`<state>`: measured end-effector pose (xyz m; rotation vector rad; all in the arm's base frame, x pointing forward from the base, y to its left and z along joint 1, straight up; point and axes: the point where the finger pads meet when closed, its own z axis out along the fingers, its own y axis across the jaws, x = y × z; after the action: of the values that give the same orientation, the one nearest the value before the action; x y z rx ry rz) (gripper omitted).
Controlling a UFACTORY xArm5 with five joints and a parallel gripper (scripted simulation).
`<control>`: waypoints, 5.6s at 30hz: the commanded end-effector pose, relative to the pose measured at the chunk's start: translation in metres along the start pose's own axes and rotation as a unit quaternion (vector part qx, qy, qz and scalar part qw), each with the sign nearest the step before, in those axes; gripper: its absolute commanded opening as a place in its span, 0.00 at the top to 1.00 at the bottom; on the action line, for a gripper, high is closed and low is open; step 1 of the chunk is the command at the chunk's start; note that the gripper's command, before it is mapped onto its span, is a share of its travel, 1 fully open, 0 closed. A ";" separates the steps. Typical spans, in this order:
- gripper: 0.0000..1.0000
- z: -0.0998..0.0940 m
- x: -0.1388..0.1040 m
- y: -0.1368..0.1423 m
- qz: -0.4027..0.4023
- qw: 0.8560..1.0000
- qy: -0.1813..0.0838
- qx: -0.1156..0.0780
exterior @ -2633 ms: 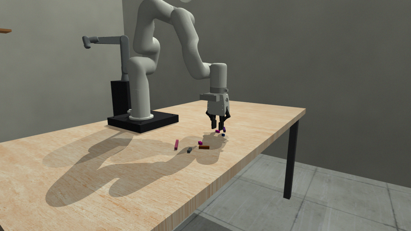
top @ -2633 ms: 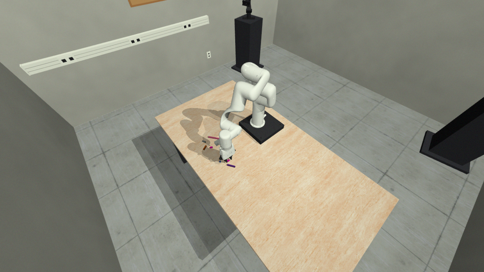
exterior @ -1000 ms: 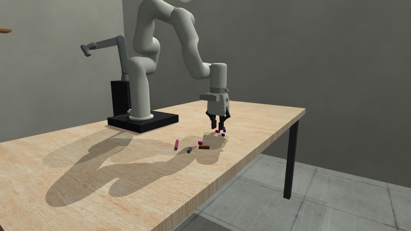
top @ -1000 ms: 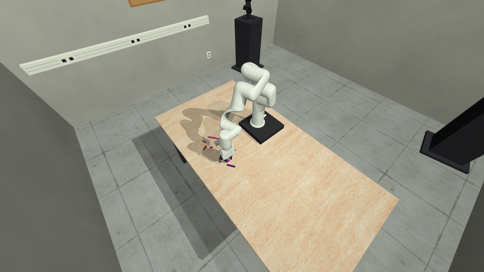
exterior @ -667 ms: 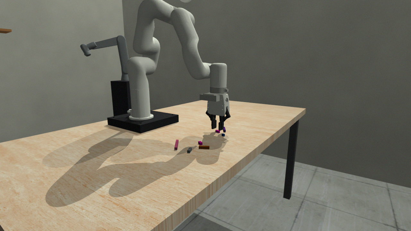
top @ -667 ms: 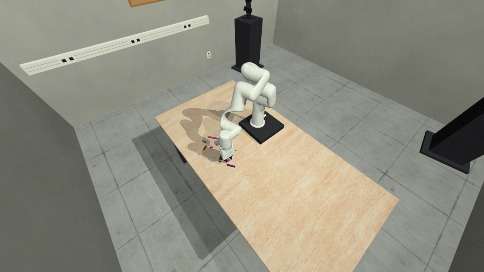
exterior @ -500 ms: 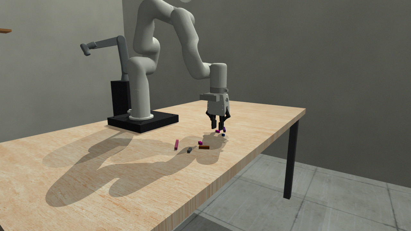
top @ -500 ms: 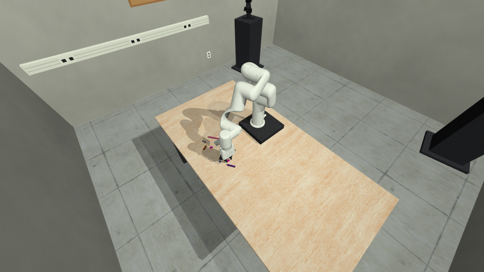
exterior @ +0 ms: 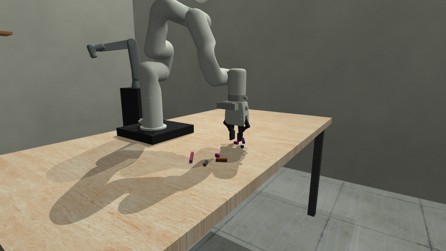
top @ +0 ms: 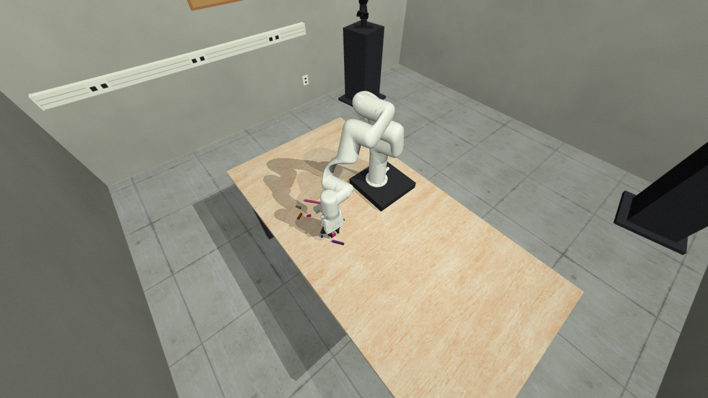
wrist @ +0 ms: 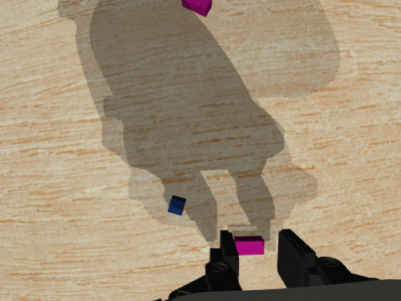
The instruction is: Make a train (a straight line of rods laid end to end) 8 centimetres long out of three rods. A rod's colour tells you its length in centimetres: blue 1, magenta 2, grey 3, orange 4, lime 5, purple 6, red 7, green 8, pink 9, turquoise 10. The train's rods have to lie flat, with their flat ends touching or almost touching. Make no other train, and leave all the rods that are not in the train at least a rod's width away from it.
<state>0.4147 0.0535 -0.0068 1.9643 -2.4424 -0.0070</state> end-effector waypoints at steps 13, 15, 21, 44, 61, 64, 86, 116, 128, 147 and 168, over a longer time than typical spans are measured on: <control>0.64 -0.001 0.000 -0.001 0.000 1.000 -0.001 0.002; 0.64 -0.001 0.000 -0.001 0.000 1.000 -0.001 0.002; 0.64 -0.001 0.000 -0.001 0.000 1.000 -0.001 0.002; 0.64 -0.001 0.000 -0.001 0.000 1.000 -0.001 0.002; 0.64 0.002 0.000 -0.001 0.000 1.000 -0.001 0.002; 0.64 0.003 0.000 -0.001 0.000 1.000 -0.001 0.002; 0.64 0.013 0.000 -0.001 0.000 1.000 -0.001 0.002; 0.64 0.013 0.000 -0.001 0.000 1.000 -0.001 0.002; 0.85 0.013 0.000 -0.001 0.000 1.000 -0.001 0.002; 0.85 0.013 0.000 -0.001 0.000 1.000 -0.001 0.002; 0.85 -0.052 0.000 -0.001 0.000 1.000 -0.001 0.002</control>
<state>0.4150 0.0535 0.0154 1.9644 -2.4425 -0.0068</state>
